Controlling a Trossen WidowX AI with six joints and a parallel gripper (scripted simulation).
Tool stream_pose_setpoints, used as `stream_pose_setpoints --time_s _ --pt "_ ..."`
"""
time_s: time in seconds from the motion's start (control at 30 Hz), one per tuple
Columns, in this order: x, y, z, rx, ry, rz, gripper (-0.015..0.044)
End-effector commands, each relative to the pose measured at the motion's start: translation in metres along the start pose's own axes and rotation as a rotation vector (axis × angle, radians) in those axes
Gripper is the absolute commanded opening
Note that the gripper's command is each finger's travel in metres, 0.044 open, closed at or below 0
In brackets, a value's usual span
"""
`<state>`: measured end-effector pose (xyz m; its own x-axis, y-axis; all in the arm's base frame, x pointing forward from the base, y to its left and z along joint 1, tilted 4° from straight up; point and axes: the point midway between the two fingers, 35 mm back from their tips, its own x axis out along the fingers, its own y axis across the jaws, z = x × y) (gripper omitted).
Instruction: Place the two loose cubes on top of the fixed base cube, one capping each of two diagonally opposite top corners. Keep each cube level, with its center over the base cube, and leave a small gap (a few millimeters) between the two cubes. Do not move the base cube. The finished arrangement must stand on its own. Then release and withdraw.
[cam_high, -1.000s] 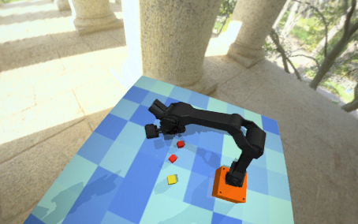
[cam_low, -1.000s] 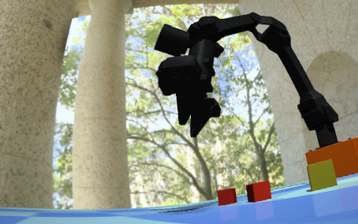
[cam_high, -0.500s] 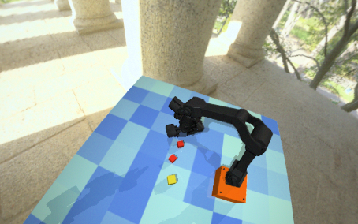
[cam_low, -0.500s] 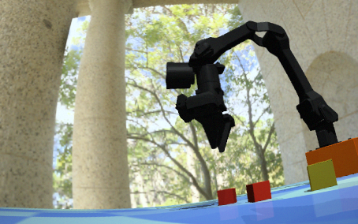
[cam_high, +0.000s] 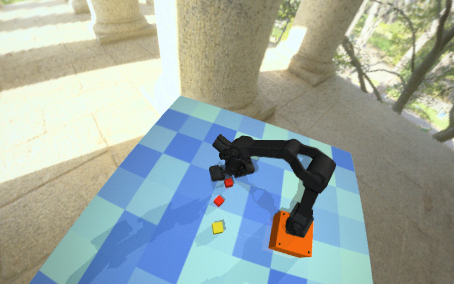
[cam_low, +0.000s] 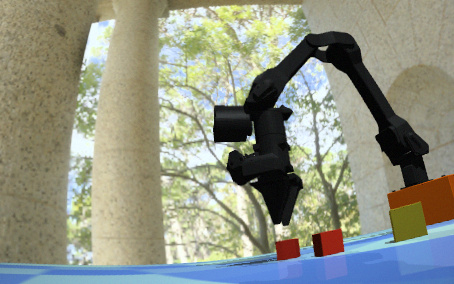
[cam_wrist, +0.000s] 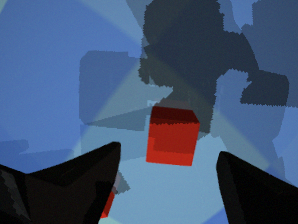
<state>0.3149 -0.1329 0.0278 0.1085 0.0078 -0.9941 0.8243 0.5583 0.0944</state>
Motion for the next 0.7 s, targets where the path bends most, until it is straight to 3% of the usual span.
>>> stream_pose_setpoints --time_s 0.0,0.67 --pt "0.011 -0.002 -0.005 0.005 0.024 -0.009 0.0265" --pt "0.038 -0.003 -0.005 0.005 0.024 -0.009 0.0265"
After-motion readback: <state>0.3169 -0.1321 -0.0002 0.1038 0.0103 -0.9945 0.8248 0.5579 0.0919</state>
